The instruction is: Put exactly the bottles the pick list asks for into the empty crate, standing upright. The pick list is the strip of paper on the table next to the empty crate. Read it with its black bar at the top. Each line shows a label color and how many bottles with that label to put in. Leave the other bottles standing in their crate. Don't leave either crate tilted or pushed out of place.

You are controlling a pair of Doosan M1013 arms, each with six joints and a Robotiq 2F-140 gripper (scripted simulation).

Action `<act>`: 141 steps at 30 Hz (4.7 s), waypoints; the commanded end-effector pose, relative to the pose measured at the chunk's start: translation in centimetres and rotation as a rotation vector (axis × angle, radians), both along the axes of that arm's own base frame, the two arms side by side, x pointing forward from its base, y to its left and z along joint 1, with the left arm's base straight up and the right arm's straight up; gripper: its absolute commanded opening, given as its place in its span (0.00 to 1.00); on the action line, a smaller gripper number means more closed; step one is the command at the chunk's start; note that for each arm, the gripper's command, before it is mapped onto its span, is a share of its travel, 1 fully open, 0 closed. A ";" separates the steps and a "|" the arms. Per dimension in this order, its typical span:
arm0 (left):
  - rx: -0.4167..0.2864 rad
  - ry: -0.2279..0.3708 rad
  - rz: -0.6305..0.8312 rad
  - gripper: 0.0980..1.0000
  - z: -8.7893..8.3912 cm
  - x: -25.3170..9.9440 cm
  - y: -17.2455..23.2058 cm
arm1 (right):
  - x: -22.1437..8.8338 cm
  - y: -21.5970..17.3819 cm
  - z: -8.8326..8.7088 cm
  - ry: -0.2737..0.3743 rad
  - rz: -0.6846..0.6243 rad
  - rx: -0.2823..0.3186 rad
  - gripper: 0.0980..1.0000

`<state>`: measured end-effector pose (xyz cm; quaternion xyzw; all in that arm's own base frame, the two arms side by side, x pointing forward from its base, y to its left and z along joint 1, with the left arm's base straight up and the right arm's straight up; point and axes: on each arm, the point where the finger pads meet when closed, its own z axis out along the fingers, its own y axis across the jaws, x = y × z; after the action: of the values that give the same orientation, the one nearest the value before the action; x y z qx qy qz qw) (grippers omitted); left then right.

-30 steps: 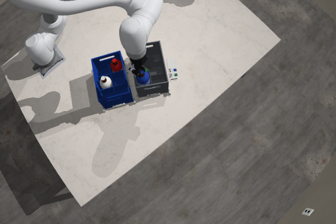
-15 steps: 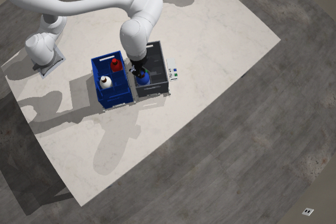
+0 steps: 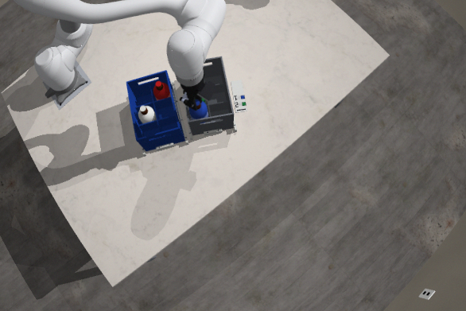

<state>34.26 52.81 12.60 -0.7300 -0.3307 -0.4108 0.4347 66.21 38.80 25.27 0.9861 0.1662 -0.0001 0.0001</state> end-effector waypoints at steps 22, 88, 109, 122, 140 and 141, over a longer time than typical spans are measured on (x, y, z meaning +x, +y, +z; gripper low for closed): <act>0.001 -0.001 0.000 1.00 0.1 0.0 0.0 | 0.0 0.0 -2.1 -0.001 0.000 0.001 0.00; 0.001 -0.001 0.000 1.00 0.1 0.0 0.0 | 0.0 0.0 -5.0 -0.001 0.000 0.001 0.00; 0.001 -0.001 0.000 1.00 0.1 0.0 0.0 | 0.0 0.0 -5.8 -0.001 0.000 0.001 0.00; 0.001 -0.001 0.000 1.00 0.1 0.0 0.0 | 0.0 0.0 -6.4 -0.001 0.000 0.001 0.00; 0.001 -0.001 0.000 1.00 0.1 0.0 0.0 | 0.0 0.0 -7.2 -0.001 0.000 0.001 0.00; 0.001 -0.001 0.000 1.00 0.1 0.0 0.0 | 0.0 0.0 -7.3 -0.001 0.000 0.001 0.00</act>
<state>34.26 52.81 12.60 -0.7300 -0.3307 -0.4108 0.4347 66.21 38.81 18.00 0.9861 0.1662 -0.0001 0.0001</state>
